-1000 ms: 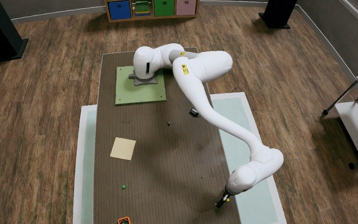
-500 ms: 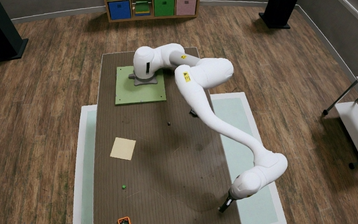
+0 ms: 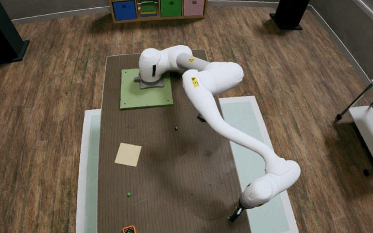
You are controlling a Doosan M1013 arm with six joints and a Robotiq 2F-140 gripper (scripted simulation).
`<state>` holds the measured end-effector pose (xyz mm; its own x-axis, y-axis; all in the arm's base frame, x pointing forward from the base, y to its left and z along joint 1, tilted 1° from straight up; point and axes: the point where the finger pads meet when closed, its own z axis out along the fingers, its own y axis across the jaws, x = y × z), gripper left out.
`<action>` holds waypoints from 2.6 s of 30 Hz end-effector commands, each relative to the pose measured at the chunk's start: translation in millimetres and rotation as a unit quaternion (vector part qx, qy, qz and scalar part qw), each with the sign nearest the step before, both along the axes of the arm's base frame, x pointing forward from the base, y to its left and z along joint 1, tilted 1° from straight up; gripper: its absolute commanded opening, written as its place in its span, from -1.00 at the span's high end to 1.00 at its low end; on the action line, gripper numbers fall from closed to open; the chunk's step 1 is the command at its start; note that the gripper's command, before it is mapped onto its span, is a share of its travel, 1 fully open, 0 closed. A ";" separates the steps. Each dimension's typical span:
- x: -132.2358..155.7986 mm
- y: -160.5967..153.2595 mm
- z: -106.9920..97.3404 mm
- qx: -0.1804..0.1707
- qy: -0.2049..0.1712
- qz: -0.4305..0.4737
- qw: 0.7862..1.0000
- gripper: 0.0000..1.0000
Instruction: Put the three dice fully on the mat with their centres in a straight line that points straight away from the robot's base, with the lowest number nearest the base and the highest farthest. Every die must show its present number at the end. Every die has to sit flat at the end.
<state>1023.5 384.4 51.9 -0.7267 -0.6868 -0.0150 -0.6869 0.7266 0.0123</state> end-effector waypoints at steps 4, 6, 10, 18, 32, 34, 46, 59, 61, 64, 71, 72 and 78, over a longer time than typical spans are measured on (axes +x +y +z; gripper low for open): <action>0.5 0.3 2.0 0.001 -0.001 0.000 1.000 -1.00; 0.5 0.3 2.0 0.001 -0.001 0.000 1.000 -1.00; 0.5 0.3 2.0 0.001 -0.001 0.000 1.000 -1.00; 0.5 0.3 2.0 0.001 -0.001 0.000 1.000 -1.00; 0.5 0.3 2.0 0.001 -0.001 0.000 1.000 -1.00; 0.5 0.3 2.0 0.001 -0.001 0.000 1.000 -1.00; 0.4 0.0 14.6 0.001 -0.001 0.000 1.000 -1.00; 0.1 -1.5 89.5 0.001 -0.001 0.000 1.000 -1.00; 0.1 -1.6 96.5 0.001 -0.001 0.000 1.000 -1.00; 0.0 -1.7 101.1 0.001 -0.001 0.000 1.000 -1.00; 0.0 -1.7 101.5 0.001 -0.001 0.000 1.000 -1.00; 0.0 -1.7 101.5 0.001 -0.001 0.000 1.000 -1.00; 4.4 -35.6 101.8 0.000 -0.001 0.009 1.000 -1.00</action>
